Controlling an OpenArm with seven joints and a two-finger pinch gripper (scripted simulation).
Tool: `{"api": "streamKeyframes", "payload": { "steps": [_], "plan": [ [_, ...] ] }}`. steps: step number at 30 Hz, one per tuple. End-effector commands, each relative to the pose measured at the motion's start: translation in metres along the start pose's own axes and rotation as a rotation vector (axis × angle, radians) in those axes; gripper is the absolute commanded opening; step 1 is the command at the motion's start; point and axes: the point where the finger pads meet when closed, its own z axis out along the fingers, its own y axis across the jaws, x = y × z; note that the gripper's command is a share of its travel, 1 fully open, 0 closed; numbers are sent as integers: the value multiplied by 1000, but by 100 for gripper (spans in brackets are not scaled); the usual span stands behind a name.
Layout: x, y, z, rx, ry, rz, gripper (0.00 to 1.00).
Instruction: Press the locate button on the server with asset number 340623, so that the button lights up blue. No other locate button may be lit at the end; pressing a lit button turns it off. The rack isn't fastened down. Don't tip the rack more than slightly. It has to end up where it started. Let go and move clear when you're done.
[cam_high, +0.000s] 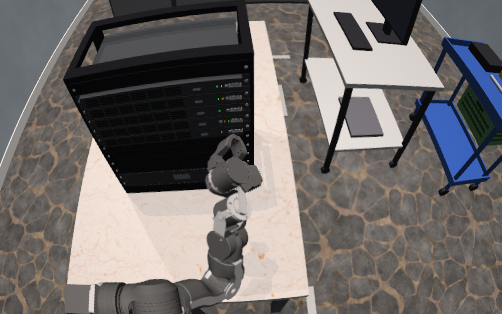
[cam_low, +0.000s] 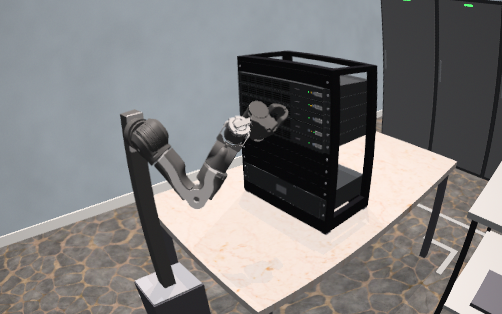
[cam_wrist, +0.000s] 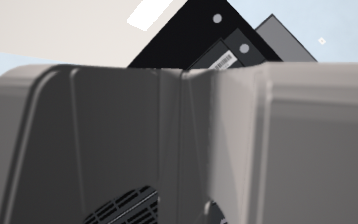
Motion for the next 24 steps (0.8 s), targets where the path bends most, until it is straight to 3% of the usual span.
{"api": "streamKeyframes", "payload": {
  "steps": [1, 24],
  "plan": [
    [2, 0, -1, -32, -70, 52, 0],
    [2, 0, -1, -47, -62, 511, 0]
  ]
}}
